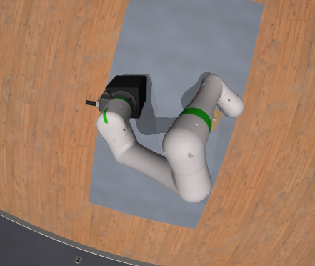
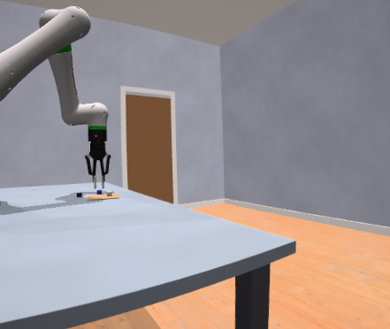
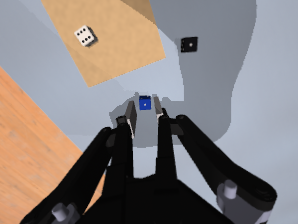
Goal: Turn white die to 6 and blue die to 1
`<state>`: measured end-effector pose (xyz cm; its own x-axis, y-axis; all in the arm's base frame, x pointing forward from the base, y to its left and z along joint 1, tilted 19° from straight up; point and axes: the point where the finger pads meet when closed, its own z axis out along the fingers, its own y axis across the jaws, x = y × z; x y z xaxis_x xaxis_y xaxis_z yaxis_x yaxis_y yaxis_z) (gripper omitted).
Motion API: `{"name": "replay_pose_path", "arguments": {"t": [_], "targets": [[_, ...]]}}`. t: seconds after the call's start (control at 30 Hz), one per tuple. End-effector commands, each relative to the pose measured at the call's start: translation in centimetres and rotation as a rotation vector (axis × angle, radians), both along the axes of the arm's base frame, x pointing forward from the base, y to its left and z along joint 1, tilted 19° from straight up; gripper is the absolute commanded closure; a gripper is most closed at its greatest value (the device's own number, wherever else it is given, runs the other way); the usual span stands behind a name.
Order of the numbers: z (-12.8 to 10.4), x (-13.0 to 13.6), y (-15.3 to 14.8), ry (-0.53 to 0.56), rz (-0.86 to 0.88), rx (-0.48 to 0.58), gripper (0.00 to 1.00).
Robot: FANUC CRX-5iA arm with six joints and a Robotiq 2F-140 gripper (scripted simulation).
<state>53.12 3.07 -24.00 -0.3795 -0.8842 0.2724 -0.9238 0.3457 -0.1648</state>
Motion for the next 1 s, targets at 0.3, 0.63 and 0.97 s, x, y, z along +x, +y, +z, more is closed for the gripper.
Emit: {"name": "replay_pose_path", "arguments": {"t": [0.3,0.63,0.97], "targets": [[0.0,0.0,0.0,0.0,0.0,0.0,0.79],[-0.4,0.0,-0.1,0.0,0.0,0.0,0.79],[-1.5,0.1,-0.5,0.0,0.0,0.0,0.79]]}}
